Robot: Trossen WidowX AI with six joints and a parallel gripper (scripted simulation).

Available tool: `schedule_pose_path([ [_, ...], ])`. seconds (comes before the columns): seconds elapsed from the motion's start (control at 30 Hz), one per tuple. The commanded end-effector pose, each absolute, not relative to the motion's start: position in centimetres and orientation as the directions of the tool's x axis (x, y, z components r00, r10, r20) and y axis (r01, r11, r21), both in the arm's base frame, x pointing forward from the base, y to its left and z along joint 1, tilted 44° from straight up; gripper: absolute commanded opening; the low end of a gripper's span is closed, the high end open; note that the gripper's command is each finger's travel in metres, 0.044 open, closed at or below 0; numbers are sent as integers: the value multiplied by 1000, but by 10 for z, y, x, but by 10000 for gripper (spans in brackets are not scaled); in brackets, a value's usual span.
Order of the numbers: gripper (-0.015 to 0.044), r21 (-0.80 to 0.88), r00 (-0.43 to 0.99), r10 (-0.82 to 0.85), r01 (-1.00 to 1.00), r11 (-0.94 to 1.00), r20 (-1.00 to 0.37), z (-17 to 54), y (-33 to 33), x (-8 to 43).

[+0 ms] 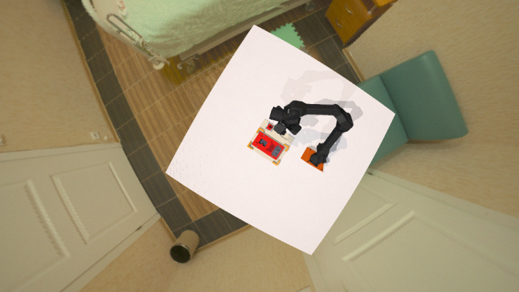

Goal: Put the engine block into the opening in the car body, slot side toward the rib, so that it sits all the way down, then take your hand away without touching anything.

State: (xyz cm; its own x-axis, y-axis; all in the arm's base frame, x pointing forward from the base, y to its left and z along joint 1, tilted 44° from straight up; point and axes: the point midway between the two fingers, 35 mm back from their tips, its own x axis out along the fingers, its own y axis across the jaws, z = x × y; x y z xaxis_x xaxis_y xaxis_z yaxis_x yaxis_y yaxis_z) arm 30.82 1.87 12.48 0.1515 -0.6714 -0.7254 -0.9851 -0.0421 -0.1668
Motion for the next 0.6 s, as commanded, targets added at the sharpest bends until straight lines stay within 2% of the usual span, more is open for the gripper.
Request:
schedule_pose_path([
  [0.0, 0, -77, 153, -672, -987, -141, -724, 124, 18, 308],
  [0.57, 0, 315, 153, -672, -794, -520, -724, 123, 17, 309],
])
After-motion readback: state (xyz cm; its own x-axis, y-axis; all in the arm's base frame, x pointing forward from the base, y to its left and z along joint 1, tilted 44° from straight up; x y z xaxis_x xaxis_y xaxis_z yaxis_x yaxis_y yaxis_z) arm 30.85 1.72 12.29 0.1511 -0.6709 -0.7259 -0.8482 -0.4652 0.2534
